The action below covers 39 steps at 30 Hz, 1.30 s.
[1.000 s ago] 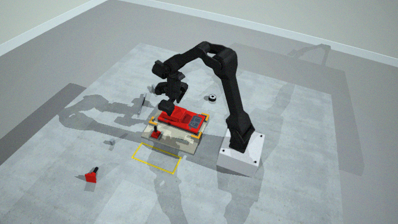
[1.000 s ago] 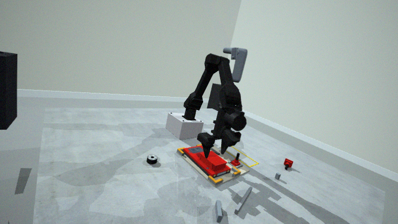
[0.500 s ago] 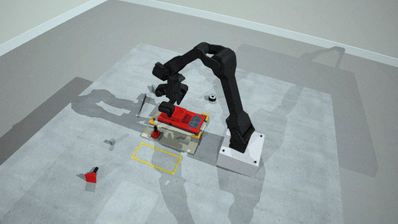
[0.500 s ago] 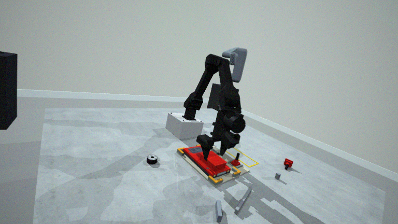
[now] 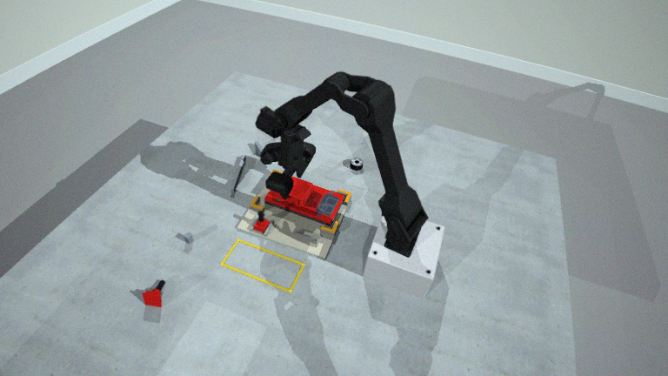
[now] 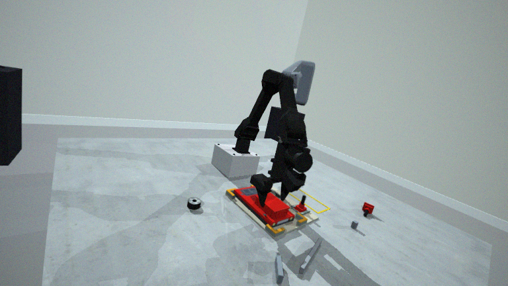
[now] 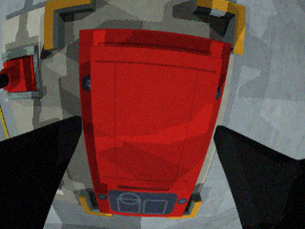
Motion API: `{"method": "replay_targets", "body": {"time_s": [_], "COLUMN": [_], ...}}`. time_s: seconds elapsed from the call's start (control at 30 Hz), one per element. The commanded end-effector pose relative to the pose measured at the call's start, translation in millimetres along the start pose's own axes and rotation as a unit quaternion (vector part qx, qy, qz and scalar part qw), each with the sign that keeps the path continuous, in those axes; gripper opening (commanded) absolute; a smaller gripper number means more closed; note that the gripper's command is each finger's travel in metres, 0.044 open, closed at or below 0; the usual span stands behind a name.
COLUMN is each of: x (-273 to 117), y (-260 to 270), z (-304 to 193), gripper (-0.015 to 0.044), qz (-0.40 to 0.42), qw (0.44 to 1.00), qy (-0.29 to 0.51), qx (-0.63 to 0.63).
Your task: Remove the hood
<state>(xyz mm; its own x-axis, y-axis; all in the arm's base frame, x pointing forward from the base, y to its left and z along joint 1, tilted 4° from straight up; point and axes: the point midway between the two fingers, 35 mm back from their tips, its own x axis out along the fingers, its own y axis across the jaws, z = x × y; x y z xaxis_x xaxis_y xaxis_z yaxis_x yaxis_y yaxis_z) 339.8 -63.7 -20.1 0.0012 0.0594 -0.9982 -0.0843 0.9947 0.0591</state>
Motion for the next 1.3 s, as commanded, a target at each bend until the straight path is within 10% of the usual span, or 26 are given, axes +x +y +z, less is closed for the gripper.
{"method": "replay_targets", "body": {"time_s": [0.0, 0.57, 1.0, 1.27], "x": [3.1, 11.4, 8.8, 5.3], "y": [-0.5, -0.5, 0.0, 0.0], "z": [-0.5, -0.7, -0.1, 0.0], "gripper": [0.044, 0.044, 0.0275, 0.0065], "qz": [-0.002, -0.002, 0.0, 0.0], "qw": [1.0, 1.0, 1.0, 1.0], "qy": [0.001, 0.001, 0.0, 0.0], "qx": [0.001, 0.001, -0.001, -0.001]}}
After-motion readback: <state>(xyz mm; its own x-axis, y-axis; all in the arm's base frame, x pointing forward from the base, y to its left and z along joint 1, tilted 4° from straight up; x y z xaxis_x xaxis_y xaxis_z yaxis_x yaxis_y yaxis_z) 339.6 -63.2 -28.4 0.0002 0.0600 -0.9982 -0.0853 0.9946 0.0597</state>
